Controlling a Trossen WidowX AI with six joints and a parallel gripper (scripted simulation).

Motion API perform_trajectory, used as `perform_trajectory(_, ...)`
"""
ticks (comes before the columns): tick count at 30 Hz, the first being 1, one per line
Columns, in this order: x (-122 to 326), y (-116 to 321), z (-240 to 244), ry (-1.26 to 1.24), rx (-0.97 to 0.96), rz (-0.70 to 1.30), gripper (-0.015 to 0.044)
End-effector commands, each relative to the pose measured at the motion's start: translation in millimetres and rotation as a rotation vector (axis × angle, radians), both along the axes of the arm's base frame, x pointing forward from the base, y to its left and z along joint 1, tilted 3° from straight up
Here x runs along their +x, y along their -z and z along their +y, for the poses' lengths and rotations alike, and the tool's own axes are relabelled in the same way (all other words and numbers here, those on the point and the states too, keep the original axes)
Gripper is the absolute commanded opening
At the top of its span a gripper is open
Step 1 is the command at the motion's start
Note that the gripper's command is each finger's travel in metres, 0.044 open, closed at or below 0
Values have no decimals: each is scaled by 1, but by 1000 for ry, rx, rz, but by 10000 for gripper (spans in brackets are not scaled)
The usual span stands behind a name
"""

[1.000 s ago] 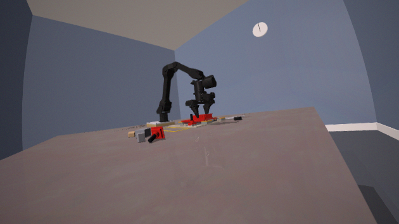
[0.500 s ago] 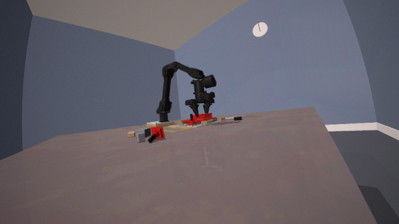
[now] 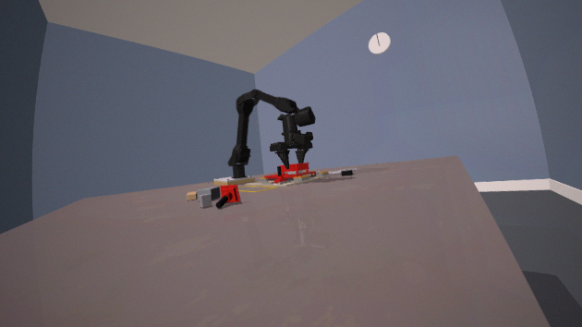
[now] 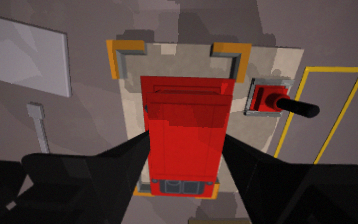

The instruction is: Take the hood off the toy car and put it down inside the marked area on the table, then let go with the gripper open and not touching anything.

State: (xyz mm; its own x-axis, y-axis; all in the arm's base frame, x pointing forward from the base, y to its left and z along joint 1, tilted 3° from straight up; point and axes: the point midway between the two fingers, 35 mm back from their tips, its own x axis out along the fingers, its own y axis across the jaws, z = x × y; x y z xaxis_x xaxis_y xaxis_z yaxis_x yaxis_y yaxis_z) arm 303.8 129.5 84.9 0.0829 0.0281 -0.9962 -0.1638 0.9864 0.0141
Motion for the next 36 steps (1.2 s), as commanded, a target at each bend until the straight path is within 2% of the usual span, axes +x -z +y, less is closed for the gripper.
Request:
perform_trajectory(1,2,-6,1,0,4,-7,0)
perform_trajectory(19,0,-17,0,0,3,-7,0)
perform_trajectory(32,-3,-59,-1,0,3,-7,0)
perform_trajectory(36,-2,-50,-7,-1,-2,2,0)
